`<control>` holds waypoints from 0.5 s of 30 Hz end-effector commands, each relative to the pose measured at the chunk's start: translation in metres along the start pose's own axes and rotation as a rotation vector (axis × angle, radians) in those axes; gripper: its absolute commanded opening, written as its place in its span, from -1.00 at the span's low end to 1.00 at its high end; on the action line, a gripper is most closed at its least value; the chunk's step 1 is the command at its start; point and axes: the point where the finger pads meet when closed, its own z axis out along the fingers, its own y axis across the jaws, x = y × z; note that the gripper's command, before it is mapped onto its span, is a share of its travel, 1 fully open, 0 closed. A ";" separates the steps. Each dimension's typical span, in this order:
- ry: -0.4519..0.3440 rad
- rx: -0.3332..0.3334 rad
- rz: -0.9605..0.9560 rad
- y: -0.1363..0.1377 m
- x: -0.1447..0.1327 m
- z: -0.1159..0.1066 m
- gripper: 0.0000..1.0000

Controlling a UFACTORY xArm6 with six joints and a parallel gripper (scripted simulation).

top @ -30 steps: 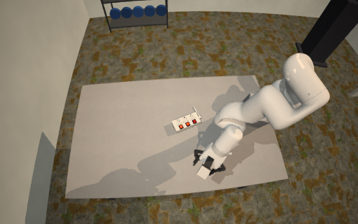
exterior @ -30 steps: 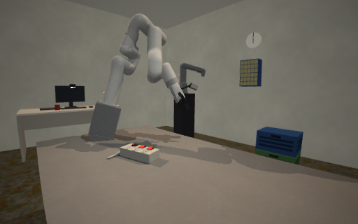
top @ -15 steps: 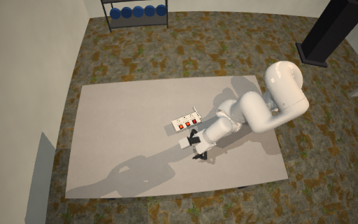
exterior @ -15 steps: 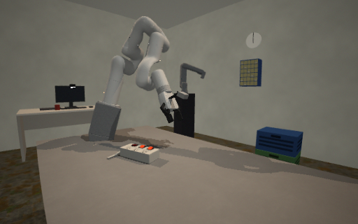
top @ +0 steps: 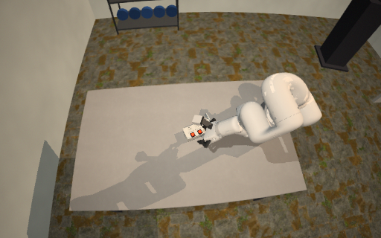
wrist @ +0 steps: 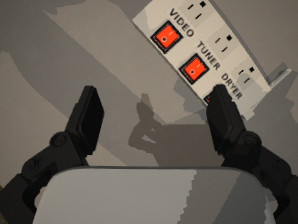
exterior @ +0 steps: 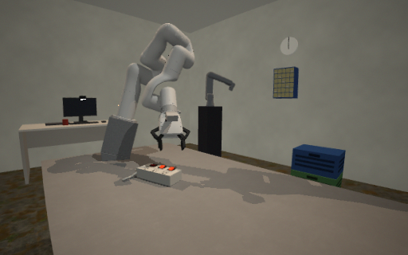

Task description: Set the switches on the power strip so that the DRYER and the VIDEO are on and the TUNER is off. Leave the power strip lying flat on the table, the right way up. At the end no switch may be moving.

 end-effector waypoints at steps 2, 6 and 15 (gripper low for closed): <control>0.041 -0.096 0.145 0.039 0.004 0.012 1.00; 0.058 -0.143 0.209 0.060 0.004 0.014 1.00; 0.058 -0.143 0.210 0.060 0.004 0.014 1.00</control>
